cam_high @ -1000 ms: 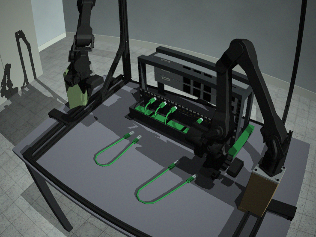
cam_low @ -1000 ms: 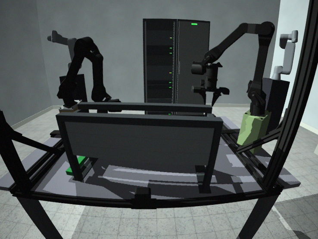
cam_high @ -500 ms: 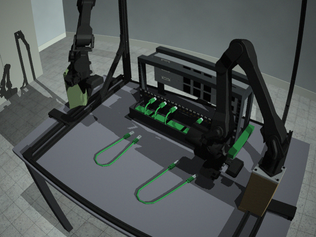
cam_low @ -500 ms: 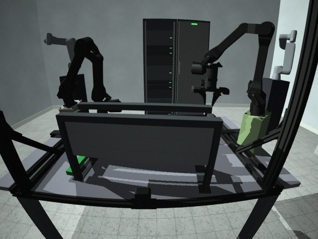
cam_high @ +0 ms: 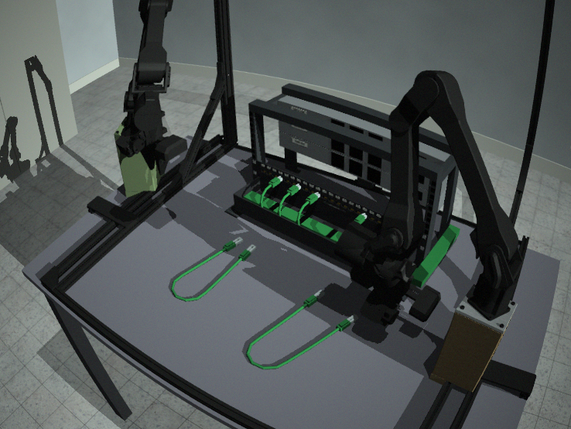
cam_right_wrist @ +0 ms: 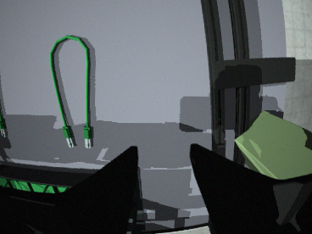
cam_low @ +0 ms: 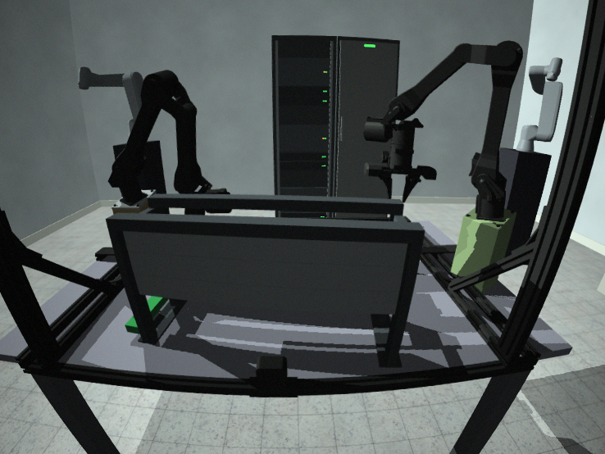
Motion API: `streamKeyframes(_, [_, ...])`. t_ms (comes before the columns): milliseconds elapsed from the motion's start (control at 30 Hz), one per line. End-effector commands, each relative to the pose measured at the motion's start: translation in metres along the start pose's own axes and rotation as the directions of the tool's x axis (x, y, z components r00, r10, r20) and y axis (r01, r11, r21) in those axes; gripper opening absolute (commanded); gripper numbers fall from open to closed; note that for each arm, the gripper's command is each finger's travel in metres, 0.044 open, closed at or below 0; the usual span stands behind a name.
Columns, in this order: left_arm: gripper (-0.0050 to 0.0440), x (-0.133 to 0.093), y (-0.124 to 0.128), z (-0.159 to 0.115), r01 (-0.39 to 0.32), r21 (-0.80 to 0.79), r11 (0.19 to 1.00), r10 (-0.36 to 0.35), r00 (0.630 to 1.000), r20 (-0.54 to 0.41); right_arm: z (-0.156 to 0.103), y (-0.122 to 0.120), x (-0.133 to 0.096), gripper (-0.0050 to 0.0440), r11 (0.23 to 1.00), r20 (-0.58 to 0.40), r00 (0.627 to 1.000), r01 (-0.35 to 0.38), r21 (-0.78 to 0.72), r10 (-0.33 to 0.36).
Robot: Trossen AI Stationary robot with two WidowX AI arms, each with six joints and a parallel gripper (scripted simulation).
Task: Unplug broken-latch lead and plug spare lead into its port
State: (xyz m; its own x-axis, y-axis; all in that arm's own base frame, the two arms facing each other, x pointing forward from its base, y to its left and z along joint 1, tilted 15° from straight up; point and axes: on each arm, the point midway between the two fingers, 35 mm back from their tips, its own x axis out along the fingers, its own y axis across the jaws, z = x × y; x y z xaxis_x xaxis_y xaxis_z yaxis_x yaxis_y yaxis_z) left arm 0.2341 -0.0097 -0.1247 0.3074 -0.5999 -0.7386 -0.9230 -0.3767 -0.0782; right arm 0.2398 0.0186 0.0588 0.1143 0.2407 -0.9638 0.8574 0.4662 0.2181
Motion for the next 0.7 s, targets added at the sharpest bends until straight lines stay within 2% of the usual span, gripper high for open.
streamKeyframes(0, [0.0440, 0.000, 0.000, 0.000, 0.000, 0.000, 1.000, 0.000, 1.000, 0.000, 0.000, 0.000, 0.000, 0.0176, 1.000, 0.000, 1.000, 0.000, 0.000, 0.000])
streamKeyframes(233, [0.0440, 0.000, 0.000, 0.000, 0.000, 0.000, 1.000, 0.000, 1.000, 0.000, 0.000, 0.000, 0.000, 0.0176, 1.000, 0.000, 1.000, 0.000, 0.000, 0.000])
streamKeyframes(267, [0.0176, -0.053, -0.004, -0.027, 0.000, 0.000, 1.000, 0.000, 1.000, 0.000, 0.000, 0.000, 0.000, 0.0176, 1.000, 0.000, 1.000, 0.000, 0.000, 0.000])
streamKeyframes(667, [0.0176, -0.053, -0.004, -0.027, 0.000, 0.000, 1.000, 0.000, 1.000, 0.000, 0.000, 0.000, 0.000, 0.0176, 1.000, 0.000, 1.000, 0.000, 0.000, 0.000])
